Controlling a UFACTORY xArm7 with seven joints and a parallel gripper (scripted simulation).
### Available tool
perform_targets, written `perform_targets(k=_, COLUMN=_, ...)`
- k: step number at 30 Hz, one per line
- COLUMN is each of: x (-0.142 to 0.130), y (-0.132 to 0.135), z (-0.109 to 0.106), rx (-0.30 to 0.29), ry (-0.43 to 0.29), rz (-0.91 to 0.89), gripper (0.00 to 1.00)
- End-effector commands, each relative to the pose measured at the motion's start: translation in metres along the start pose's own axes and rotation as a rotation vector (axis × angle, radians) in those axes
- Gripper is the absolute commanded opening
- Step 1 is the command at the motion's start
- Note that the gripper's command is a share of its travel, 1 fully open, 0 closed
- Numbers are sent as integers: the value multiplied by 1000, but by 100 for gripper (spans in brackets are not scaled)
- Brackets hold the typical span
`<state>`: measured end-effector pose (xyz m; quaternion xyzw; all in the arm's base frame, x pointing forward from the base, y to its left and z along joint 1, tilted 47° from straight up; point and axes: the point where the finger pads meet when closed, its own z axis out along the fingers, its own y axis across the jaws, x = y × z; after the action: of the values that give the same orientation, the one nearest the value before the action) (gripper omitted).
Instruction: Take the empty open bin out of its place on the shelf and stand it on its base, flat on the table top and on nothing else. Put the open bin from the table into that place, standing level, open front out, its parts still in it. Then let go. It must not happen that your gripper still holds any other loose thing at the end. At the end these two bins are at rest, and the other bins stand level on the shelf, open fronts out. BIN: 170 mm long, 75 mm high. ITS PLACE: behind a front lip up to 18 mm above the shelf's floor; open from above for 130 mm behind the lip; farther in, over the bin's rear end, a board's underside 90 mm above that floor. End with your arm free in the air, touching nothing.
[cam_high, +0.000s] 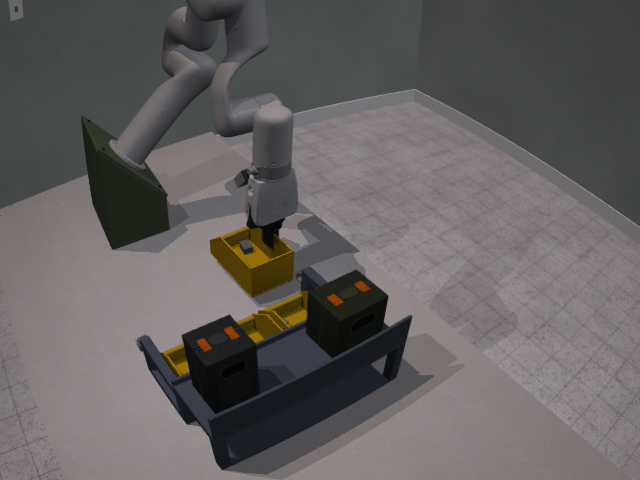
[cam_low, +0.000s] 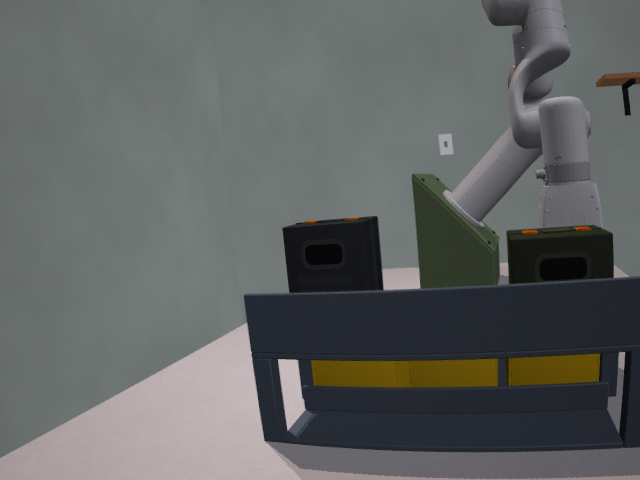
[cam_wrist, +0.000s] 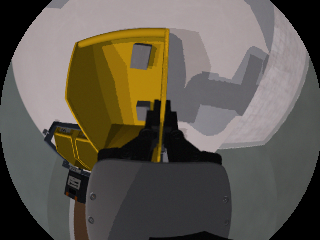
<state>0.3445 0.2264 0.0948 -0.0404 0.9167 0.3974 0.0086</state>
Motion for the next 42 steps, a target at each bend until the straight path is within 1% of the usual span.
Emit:
perform_targets(k=1, x=-3, y=0, z=11, rx=-1, ry=-4, rz=1, gripper=0)
perform_targets(k=9, x=-3, y=0, z=14, rx=-1, ry=-4, rz=1, gripper=0)
perform_targets(k=27, x=-3, y=0, z=15, rx=-1, ry=-4, rz=1, gripper=0)
perform_targets(k=42, x=-3, y=-1, z=22, rx=-1, ry=-4, rz=1, gripper=0)
